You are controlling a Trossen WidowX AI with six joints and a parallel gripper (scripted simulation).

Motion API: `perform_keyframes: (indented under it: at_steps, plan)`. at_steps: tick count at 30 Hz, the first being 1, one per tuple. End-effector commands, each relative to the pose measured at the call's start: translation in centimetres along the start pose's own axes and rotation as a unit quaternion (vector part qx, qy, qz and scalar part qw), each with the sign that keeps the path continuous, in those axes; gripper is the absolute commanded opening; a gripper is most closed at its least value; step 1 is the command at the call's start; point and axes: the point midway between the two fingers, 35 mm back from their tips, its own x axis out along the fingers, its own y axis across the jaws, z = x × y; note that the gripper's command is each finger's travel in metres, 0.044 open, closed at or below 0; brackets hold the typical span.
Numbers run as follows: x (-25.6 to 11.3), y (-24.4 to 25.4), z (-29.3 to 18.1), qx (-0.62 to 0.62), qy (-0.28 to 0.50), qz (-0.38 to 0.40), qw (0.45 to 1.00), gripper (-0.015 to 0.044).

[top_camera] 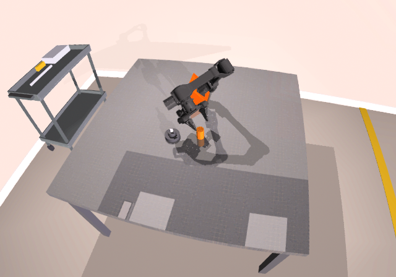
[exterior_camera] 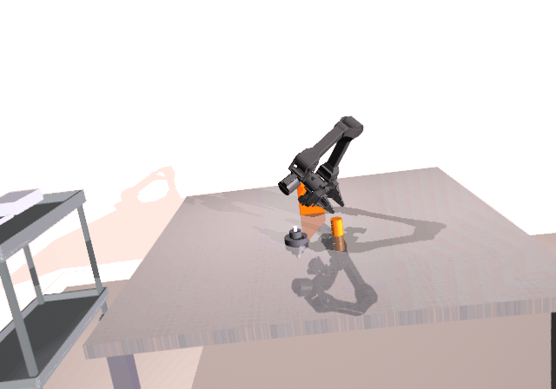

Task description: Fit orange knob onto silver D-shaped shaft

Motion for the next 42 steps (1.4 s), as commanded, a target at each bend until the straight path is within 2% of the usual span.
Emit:
perform_keyframes:
  at_steps: [1,4,6,10,12,14,27,34,42]
  plan:
    - [-0.9,0.2,-1.7,0.015,0.017,0.007,1.000,0.0440]
    - [-0.9,0.2,-1.7,0.015,0.017,0.007,1.000,0.0440]
    - [-0.8,-0.1,-1.8,0.015,-0.010,-0.015,1.000,0.0440]
    - [-0.8,-0.7,-2.2,0.019,-0.198,-0.079,0.977,0.0440]
    - [-1.5,-0.2,-2.7,0.022,-0.301,-0.062,0.951,0.0440]
    - [-2.1,0.5,-3.4,0.023,-0.365,-0.032,0.930,0.0440]
    - [-2.2,0.5,-3.5,0.017,-0.372,-0.030,0.928,0.0440]
    - [-2.0,0.5,-3.7,-0.207,-0.354,-0.119,0.904,0.0440]
    - [-1.8,0.5,-3.5,-0.213,-0.353,-0.121,0.903,0.0440]
